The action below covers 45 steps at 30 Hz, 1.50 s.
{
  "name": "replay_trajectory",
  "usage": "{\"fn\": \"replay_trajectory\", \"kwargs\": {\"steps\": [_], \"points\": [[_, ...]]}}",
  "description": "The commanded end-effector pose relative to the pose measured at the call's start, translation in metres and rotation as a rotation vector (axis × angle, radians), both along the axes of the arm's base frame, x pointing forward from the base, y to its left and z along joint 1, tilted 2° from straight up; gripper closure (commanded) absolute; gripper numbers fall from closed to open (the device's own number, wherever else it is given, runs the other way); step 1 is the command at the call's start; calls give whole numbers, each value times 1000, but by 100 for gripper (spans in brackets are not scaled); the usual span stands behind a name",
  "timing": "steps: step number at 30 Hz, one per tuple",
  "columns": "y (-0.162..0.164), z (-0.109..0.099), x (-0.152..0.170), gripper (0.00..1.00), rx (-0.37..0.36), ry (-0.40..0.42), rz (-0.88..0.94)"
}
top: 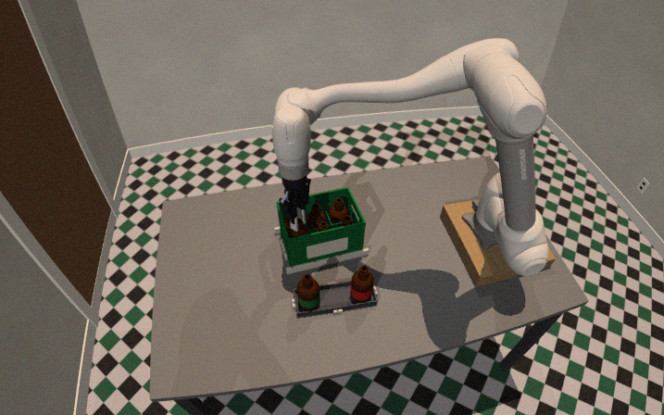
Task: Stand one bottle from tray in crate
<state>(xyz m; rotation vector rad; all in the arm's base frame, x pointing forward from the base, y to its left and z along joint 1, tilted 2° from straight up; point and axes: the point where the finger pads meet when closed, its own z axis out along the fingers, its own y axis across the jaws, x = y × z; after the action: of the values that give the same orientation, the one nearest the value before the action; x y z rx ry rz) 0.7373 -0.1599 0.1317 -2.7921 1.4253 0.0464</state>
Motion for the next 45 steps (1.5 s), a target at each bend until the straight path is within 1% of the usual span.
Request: {"fn": "replay_trajectory", "kwargs": {"steps": [1,12,20,45], "points": [[0,-4,0,100,0,0,0],[0,-15,0,100,0,0,0],[0,-18,0,100,0,0,0],[0,-20,0,100,0,0,0]]}}
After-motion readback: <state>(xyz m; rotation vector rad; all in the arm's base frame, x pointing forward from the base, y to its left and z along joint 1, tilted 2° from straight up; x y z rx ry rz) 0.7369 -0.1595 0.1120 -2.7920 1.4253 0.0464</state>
